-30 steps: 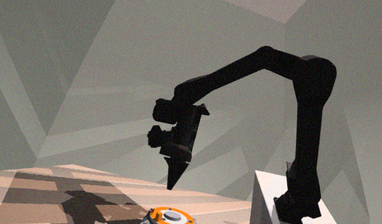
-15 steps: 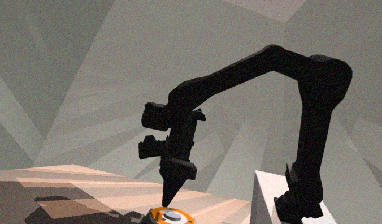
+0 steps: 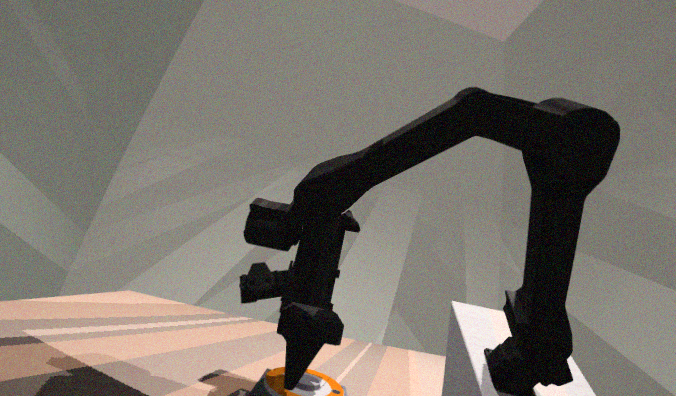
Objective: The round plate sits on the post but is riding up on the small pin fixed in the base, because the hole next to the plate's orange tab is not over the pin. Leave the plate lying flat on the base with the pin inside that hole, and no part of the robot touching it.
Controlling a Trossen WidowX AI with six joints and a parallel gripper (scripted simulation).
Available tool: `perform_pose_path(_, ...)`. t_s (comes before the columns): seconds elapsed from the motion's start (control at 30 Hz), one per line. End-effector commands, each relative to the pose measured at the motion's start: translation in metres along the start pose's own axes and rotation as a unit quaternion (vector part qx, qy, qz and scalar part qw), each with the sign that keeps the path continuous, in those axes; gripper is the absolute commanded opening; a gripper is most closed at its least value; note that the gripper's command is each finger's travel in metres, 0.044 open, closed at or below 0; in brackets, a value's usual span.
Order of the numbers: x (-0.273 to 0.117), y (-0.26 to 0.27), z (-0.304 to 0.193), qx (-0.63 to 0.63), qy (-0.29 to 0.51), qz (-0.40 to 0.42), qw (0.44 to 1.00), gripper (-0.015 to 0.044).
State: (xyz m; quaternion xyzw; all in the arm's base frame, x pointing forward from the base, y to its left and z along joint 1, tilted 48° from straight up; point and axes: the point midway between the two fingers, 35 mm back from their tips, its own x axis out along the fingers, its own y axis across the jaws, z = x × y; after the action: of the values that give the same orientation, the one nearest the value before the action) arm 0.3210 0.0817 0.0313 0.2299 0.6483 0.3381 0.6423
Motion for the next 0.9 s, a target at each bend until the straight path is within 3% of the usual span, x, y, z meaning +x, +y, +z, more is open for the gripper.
perform_pose_path(0.0, -0.001, 0.0, 0.007, -0.001, -0.004, 0.001, 1.0, 0.0)
perform_pose_path(0.87, -0.002, -0.029, 0.026, -0.001, -0.004, 0.0, 1.0, 0.0)
